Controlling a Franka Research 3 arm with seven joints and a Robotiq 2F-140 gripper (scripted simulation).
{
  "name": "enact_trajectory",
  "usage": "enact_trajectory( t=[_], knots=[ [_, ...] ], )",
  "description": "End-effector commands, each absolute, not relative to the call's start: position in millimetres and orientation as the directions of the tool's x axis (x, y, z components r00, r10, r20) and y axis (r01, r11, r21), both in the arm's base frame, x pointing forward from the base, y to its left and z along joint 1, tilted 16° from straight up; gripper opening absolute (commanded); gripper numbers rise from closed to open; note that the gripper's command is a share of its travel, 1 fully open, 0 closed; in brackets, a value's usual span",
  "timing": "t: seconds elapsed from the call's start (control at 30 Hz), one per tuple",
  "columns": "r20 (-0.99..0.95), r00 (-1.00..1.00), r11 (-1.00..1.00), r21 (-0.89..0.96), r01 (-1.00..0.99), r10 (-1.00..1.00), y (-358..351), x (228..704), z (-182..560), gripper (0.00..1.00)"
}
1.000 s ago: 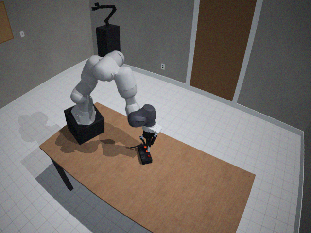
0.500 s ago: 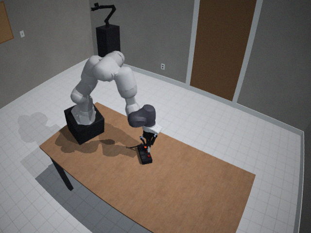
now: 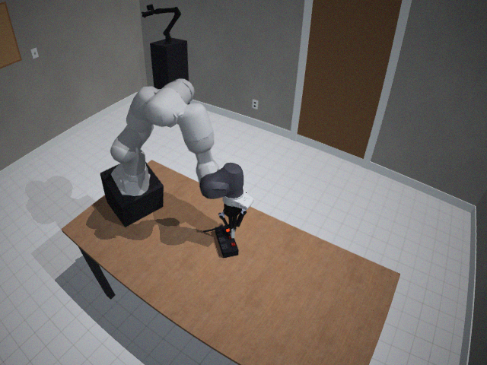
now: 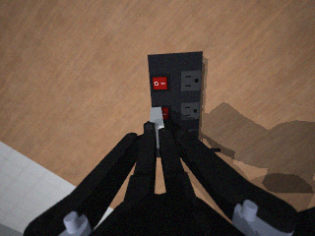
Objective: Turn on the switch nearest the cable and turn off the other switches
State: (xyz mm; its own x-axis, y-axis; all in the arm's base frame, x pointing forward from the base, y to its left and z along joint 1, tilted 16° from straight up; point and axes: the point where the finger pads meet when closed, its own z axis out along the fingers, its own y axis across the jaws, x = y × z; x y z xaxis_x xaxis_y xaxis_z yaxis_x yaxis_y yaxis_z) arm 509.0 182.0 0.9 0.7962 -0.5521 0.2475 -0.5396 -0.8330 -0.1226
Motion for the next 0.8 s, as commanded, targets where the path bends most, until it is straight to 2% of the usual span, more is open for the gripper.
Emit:
enact_trajectory(
  t=[0.0,0.77],
  knots=[
    [0.247,0.797,-0.834,-0.120,-0.539,-0.551,181.9,507.0,8.8,0.00],
    [0.247,0.797,-0.834,-0.120,-0.539,-0.551,182.9,499.8,33.9,0.00]
  ],
)
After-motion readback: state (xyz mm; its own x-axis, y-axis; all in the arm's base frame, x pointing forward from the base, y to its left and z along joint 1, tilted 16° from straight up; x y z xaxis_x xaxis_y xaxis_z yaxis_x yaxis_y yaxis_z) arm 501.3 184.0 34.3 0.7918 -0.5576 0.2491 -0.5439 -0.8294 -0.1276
